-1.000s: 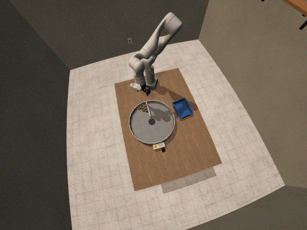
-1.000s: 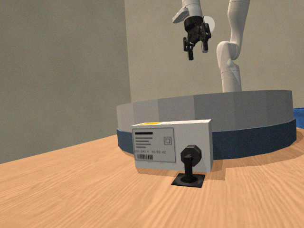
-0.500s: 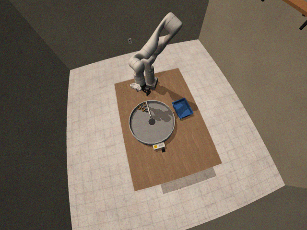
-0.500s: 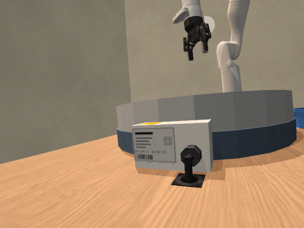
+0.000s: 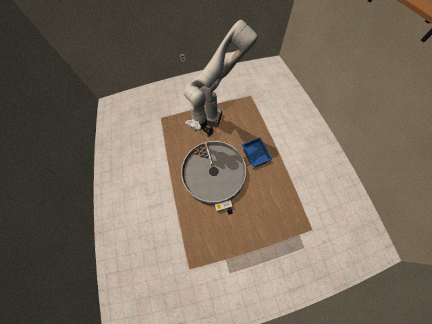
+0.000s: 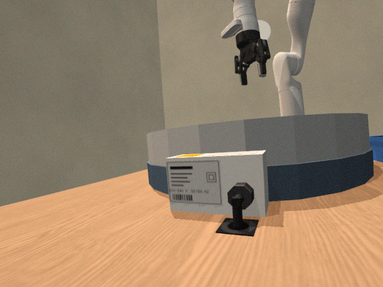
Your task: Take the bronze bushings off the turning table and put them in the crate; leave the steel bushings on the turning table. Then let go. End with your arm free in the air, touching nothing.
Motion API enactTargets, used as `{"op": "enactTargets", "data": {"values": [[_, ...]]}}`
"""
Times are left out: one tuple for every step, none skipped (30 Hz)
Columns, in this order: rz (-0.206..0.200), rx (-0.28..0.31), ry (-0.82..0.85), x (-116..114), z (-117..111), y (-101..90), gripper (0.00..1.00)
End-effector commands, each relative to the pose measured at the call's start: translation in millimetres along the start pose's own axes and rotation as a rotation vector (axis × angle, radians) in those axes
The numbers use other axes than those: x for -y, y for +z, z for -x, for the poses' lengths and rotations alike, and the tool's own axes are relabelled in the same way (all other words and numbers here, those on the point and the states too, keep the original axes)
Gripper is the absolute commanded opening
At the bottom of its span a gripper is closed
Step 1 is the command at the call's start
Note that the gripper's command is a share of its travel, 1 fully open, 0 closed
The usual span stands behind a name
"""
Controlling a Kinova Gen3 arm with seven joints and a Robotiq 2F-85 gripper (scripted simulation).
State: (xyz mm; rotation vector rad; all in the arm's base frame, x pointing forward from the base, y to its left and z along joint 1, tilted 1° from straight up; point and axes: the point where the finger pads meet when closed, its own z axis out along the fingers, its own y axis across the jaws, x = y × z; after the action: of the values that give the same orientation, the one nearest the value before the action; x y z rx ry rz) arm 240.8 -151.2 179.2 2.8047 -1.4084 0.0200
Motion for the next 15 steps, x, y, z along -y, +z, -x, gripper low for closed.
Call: {"op": "enactTargets", "data": {"values": [[0.0, -0.001, 0.001, -0.2, -0.4, -0.2, 1.0], [-0.001, -0.001, 0.001, 0.4, 1.4, 6.0, 1.0], [-0.001, -0.001, 0.001, 0.8, 3.1, 12.3, 1.0], [-0.001, -0.001, 0.001, 1.3, 4.8, 18.6, 1.0], [-0.001, -0.001, 0.002, 1.7, 6.5, 24.9, 1.0], [-0.001, -0.001, 0.002, 2.1, 8.2, 31.2, 1.0], [-0.001, -0.001, 0.002, 2.1, 8.2, 31.2, 1.0], [-0.001, -0.001, 0.002, 2.1, 8.2, 31.2, 1.0], [-0.001, -0.001, 0.002, 2.1, 8.2, 31.2, 1.0], [-0.001, -0.001, 0.002, 2.1, 8.2, 31.2, 1.0], [-0.001, -0.001, 0.002, 2.1, 8.2, 31.2, 1.0], [-0.001, -0.001, 0.002, 2.1, 8.2, 31.2, 1.0], [-0.001, -0.001, 0.002, 2.1, 8.2, 31.2, 1.0], [-0.001, -0.001, 0.002, 2.1, 8.2, 31.2, 1.0], [-0.001, -0.001, 0.002, 2.1, 8.2, 31.2, 1.0]]}}
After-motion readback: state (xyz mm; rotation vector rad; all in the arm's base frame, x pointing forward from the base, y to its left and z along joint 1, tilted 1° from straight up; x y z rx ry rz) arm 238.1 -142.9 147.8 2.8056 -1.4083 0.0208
